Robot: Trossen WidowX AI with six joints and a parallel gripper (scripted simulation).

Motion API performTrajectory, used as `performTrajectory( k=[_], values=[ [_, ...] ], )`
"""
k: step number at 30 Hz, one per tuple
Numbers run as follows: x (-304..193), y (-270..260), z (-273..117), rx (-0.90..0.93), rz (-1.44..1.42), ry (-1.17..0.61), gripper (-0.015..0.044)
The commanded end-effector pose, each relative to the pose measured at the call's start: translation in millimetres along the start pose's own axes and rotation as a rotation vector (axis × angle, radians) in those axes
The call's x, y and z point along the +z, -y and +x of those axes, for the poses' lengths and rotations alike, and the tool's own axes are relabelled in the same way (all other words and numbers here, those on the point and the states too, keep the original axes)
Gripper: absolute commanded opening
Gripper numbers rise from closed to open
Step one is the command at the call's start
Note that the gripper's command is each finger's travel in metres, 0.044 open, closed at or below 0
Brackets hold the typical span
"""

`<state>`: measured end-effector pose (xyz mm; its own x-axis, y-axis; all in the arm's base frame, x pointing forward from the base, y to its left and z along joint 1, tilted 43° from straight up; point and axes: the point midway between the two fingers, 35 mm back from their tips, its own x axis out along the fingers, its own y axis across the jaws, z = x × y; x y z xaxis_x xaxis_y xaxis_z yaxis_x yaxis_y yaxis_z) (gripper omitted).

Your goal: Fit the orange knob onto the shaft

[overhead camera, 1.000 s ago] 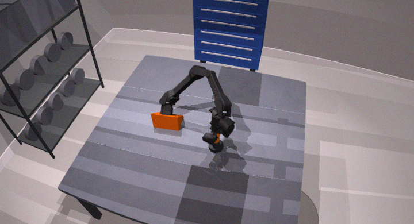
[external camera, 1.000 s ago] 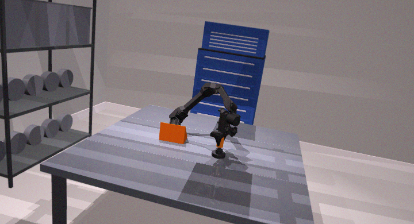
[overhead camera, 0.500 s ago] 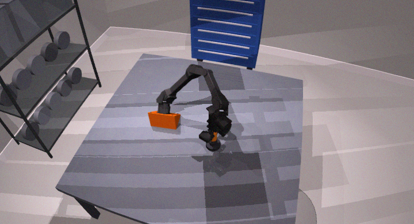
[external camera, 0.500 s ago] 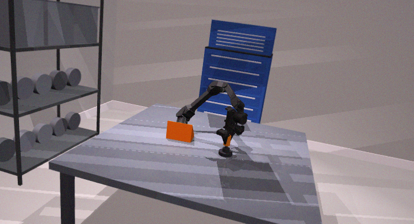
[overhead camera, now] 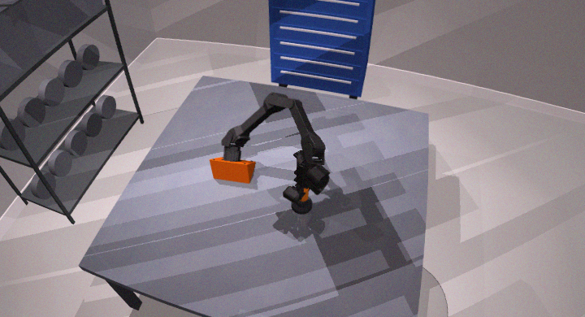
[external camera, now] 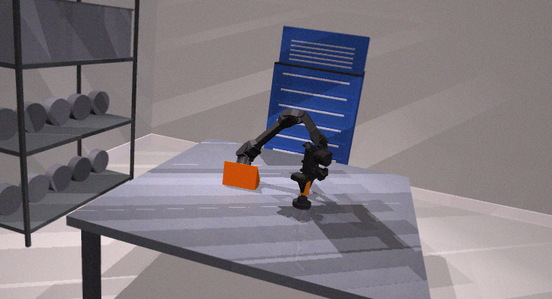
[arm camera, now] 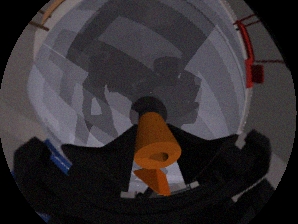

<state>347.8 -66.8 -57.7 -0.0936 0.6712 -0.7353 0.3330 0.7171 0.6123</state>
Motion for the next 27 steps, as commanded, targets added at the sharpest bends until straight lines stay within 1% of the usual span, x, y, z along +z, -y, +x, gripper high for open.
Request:
performTrajectory(
  k=[1, 27],
  values=[
    [2.5, -0.5, -2.1, -0.004, 0.000, 0.006, 0.0000],
    [-6.7, -0.1, 0.4, -0.004, 0.000, 0.006, 0.0000]
  ],
)
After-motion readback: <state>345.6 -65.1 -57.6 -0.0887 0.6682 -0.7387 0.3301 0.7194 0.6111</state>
